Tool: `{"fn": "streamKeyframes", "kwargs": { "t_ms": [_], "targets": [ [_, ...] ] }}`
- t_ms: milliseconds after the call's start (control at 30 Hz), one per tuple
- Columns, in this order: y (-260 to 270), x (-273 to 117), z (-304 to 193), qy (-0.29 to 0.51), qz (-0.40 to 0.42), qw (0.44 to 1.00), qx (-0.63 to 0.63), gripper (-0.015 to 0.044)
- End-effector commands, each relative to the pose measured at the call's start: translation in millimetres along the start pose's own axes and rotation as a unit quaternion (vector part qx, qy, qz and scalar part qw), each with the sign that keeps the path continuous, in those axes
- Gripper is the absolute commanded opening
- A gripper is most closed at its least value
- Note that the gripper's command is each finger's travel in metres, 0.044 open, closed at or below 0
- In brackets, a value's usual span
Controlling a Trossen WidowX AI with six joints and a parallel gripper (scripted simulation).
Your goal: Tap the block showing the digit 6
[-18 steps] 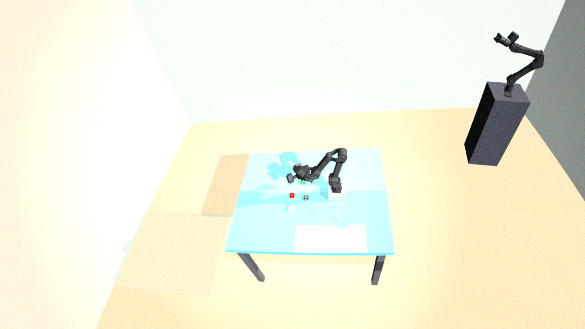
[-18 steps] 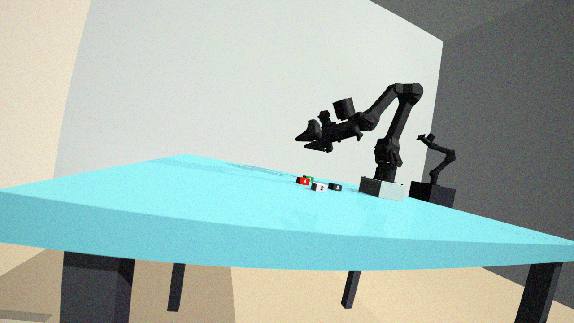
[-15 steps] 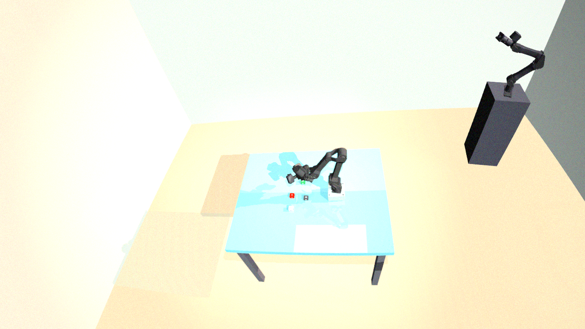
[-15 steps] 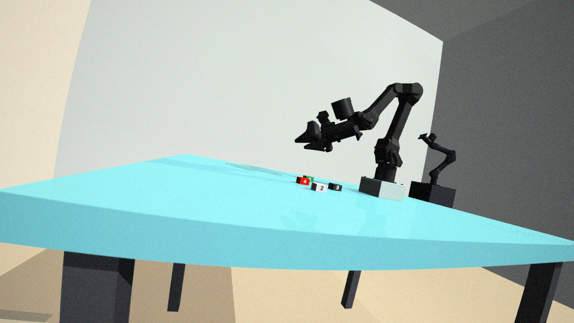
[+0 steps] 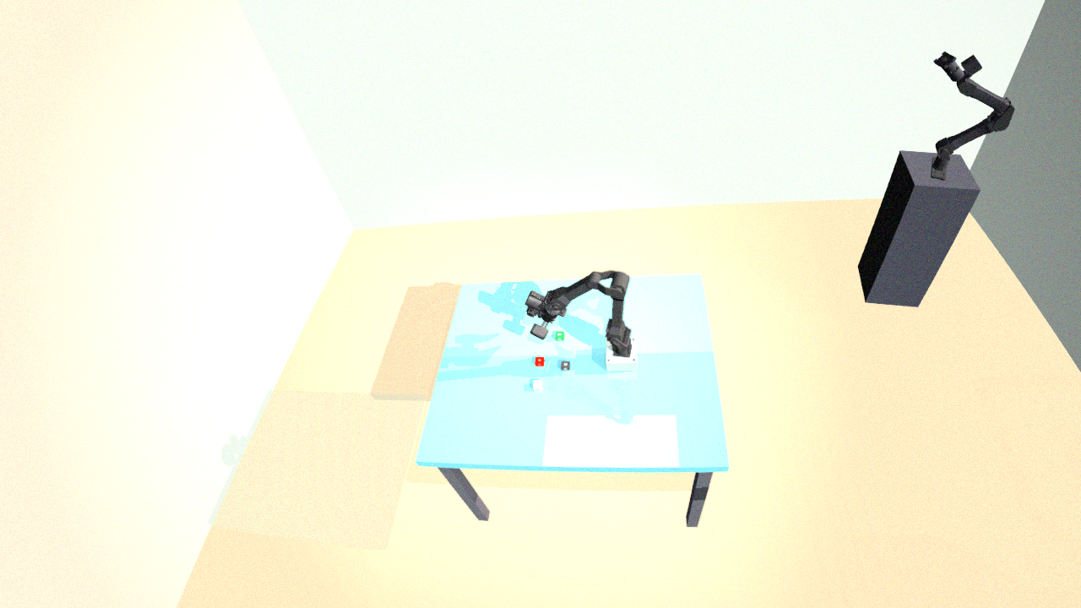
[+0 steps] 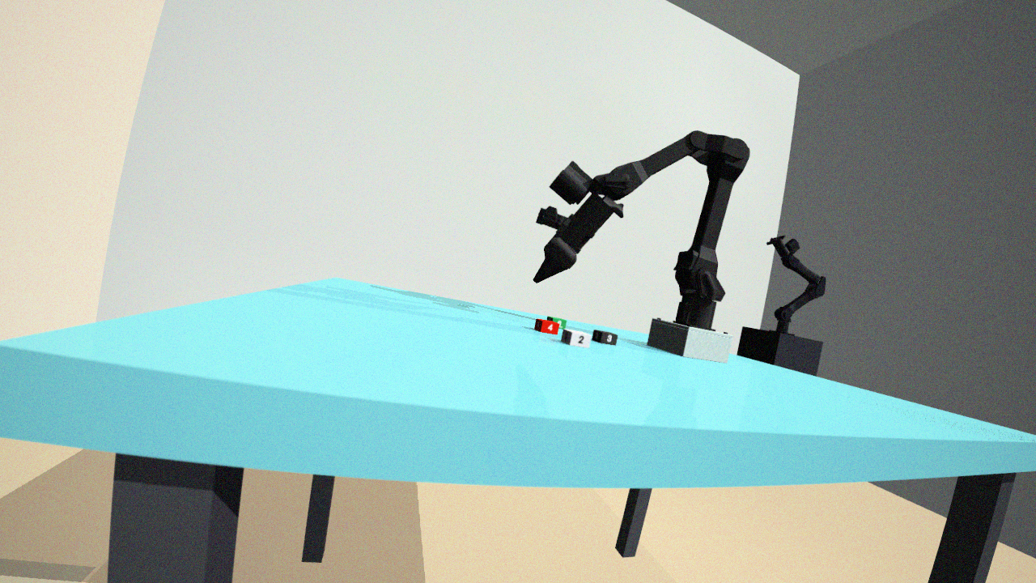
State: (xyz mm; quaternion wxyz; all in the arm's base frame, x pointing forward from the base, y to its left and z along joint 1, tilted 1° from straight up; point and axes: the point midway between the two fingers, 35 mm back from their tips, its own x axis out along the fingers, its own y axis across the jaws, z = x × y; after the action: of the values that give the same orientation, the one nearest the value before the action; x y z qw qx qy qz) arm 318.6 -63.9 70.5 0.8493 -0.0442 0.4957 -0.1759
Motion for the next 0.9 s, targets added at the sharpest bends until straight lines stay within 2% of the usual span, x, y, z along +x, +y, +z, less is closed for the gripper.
{"fn": "streamKeyframes", "kwargs": {
  "t_ms": [0, 67, 867],
  "targets": [
    [-27.7, -37.3, -15.0, 0.213, 0.162, 0.950, -0.163, 0.0400],
    [-29.7, -43.5, -17.3, 0.228, 0.180, 0.942, -0.171, 0.0400],
    [-29.7, -43.6, -17.3, 0.228, 0.181, 0.941, -0.171, 0.0400]
  ]
}}
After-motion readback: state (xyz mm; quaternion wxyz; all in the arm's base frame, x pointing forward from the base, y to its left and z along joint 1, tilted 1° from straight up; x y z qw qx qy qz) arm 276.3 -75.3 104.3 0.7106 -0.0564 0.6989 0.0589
